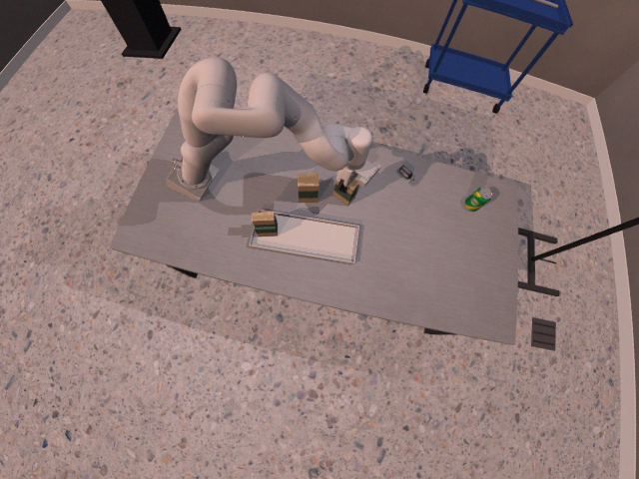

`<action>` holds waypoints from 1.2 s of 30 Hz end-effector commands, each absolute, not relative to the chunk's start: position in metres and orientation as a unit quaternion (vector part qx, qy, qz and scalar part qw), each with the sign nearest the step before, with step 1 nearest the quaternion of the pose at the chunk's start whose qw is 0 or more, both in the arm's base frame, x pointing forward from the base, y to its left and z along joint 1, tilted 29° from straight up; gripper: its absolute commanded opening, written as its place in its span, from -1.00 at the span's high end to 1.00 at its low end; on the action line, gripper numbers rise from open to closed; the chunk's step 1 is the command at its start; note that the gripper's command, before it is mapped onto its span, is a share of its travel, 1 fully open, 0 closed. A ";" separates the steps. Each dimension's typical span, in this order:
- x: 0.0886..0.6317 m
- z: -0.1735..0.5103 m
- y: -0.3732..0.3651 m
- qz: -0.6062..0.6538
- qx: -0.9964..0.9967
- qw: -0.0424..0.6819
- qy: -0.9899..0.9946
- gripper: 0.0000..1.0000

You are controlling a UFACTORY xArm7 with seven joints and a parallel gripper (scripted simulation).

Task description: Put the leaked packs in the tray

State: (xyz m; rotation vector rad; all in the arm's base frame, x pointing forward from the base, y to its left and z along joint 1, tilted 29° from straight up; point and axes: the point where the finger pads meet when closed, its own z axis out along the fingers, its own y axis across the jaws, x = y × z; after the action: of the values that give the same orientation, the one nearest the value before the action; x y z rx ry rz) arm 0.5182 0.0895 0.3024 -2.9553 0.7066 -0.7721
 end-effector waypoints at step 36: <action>0.519 0.304 0.090 -0.248 -0.942 0.004 0.225 -0.74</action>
State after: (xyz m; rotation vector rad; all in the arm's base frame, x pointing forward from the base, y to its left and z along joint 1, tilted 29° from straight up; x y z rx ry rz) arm 0.5181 0.0894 0.3023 -2.9554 0.7070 -0.7718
